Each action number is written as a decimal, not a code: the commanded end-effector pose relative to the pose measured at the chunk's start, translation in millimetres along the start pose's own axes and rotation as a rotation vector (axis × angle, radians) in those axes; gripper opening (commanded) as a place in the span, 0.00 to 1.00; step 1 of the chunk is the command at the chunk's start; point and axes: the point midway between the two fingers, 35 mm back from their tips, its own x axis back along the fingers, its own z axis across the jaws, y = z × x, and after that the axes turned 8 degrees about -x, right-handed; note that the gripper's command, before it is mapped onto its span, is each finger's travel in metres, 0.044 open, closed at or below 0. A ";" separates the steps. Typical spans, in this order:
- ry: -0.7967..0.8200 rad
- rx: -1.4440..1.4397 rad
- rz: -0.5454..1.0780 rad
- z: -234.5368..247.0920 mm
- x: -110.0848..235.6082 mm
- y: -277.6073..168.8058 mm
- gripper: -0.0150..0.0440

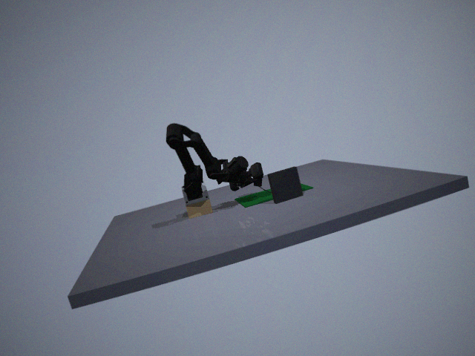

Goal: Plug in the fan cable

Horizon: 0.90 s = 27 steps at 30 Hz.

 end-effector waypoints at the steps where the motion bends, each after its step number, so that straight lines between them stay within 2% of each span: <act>1: 0.007 0.002 -0.005 6.0 13.9 2.7 0.60; 11: 0.021 -0.005 0.006 14.9 31.1 4.3 0.60; 27: 0.309 -0.087 0.327 23.3 8.4 -1.8 0.60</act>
